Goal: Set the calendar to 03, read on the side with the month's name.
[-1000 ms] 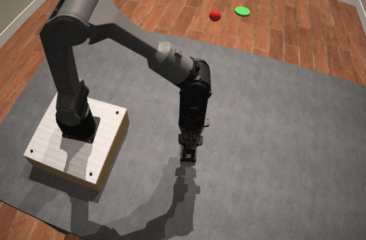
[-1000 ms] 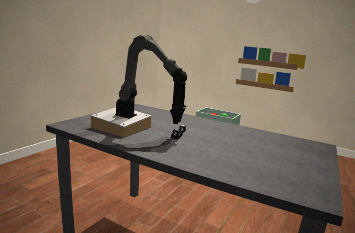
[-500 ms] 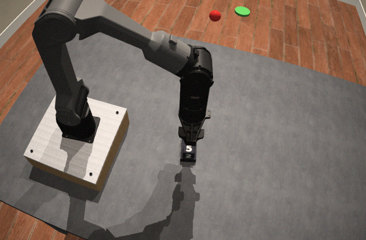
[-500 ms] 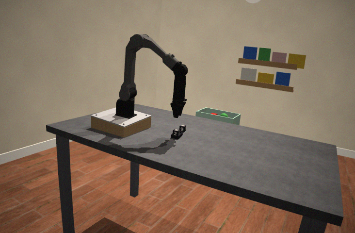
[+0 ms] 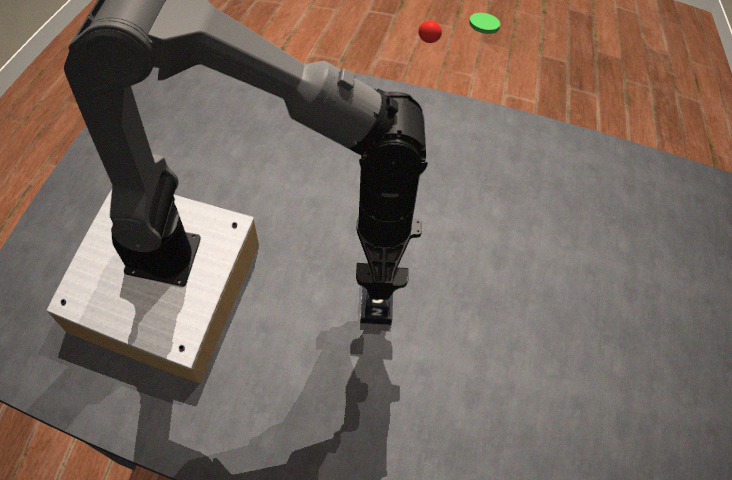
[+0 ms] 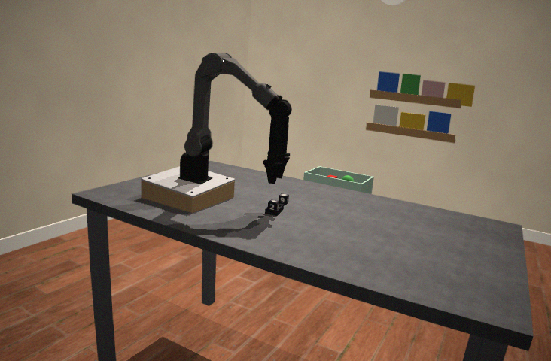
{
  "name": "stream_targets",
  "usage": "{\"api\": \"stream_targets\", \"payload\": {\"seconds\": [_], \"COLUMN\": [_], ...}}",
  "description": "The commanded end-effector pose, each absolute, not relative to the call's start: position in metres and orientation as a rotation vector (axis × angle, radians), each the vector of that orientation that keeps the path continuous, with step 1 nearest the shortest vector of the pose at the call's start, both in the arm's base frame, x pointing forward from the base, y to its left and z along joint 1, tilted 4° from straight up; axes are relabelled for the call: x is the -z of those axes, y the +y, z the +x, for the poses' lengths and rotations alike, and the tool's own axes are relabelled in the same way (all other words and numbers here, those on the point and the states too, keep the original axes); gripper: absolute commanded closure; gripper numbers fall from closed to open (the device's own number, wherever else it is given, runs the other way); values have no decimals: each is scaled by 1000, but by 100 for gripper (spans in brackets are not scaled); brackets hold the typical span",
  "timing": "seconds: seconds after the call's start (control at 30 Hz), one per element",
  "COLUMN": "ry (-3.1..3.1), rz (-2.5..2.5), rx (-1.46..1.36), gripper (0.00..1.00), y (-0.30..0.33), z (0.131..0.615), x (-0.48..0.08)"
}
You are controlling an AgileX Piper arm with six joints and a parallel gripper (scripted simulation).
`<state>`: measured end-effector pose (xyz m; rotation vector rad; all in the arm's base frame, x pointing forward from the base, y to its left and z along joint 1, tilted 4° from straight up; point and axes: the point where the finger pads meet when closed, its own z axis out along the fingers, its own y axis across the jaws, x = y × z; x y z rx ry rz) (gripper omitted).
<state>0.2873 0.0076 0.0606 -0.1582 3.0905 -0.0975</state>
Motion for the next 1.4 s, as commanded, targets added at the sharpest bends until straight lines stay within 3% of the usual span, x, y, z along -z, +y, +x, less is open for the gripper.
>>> {"api": "stream_targets", "payload": {"seconds": [0.0, 0.3, 0.57, 0.67, 0.93, 1.13, 1.33, 1.37], "ry": [3089, 3083, 2916, 2909, 2457, 2151, 2105, 2107], "rz": [-159, -277, -1090, -1109, -1949, -2298, -2342, -2340], "rx": [95, 98, 111, 111, 119, 120, 121, 121], "gripper": [0, 0, 0, 0, 0, 0, 0, 40], "y": [8, 14, 56, 57, 105, 128, 131, 131], "z": [287, 289, 290, 290, 284, 278, 276, 276], "x": [-61, -59, -50, -50, -38, -33, -32, -32]}}
